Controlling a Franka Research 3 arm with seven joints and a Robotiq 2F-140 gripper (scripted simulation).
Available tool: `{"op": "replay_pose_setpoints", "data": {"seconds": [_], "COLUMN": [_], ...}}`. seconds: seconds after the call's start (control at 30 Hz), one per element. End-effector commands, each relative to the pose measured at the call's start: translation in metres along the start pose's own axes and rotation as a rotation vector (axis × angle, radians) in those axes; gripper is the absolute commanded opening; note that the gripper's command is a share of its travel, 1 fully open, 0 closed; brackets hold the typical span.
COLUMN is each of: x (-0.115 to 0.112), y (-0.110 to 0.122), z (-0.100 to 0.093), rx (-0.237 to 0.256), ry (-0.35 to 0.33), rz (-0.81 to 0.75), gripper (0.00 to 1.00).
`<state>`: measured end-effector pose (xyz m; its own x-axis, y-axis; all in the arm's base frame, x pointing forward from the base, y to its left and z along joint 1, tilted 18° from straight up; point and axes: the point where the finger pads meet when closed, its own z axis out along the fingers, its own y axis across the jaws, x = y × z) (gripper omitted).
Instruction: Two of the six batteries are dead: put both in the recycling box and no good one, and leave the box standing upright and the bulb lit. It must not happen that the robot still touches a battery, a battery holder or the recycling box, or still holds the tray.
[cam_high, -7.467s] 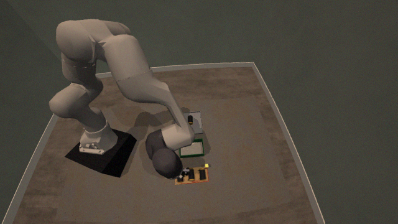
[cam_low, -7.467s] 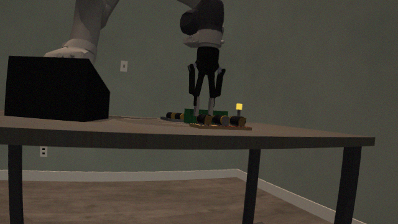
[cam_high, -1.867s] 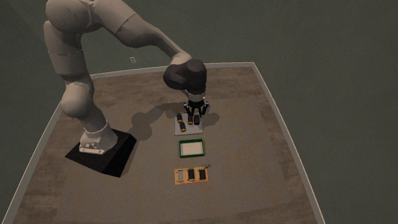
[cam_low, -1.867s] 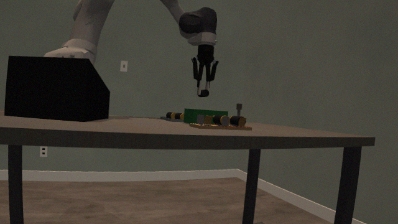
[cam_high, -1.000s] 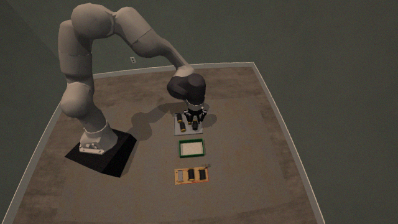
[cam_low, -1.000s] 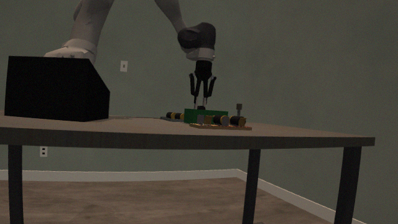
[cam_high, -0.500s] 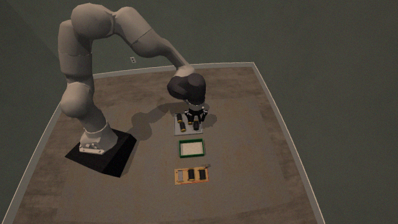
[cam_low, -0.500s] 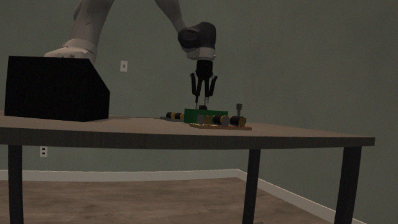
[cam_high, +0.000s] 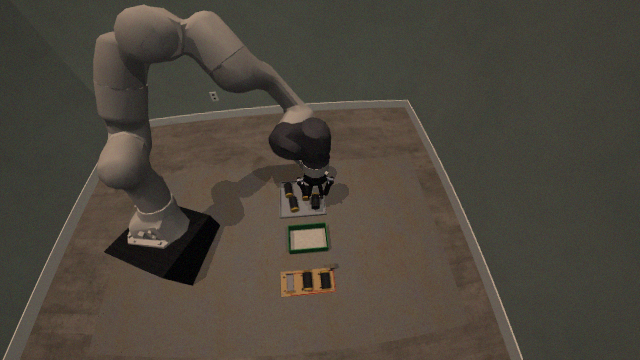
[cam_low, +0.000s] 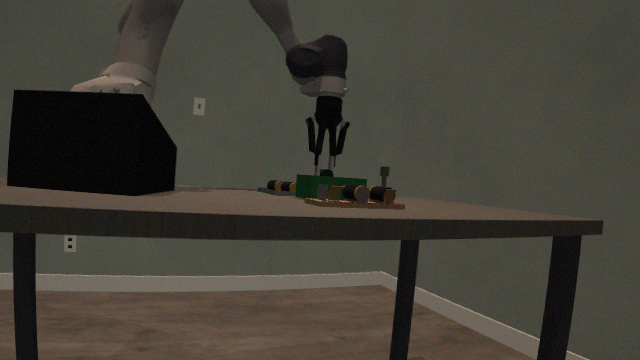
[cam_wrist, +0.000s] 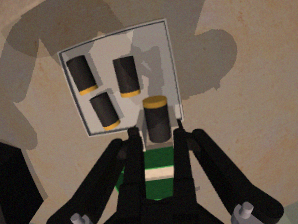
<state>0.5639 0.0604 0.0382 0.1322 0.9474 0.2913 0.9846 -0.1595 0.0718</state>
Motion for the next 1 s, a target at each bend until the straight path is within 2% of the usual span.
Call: {"op": "replay_pose_setpoints", "data": {"seconds": [0.0, 0.3, 0.97], "x": [0.0011, 0.0011, 0.0033], "y": [0.0035, 0.0035, 0.0070], "z": [-0.0026, -0.0026, -0.0026], "rx": [-0.008, -0.008, -0.008], "ry": [0.002, 0.002, 0.002], "rz": [-0.005, -0.066, -0.069], "gripper": [0.16, 0.16, 0.16]}}
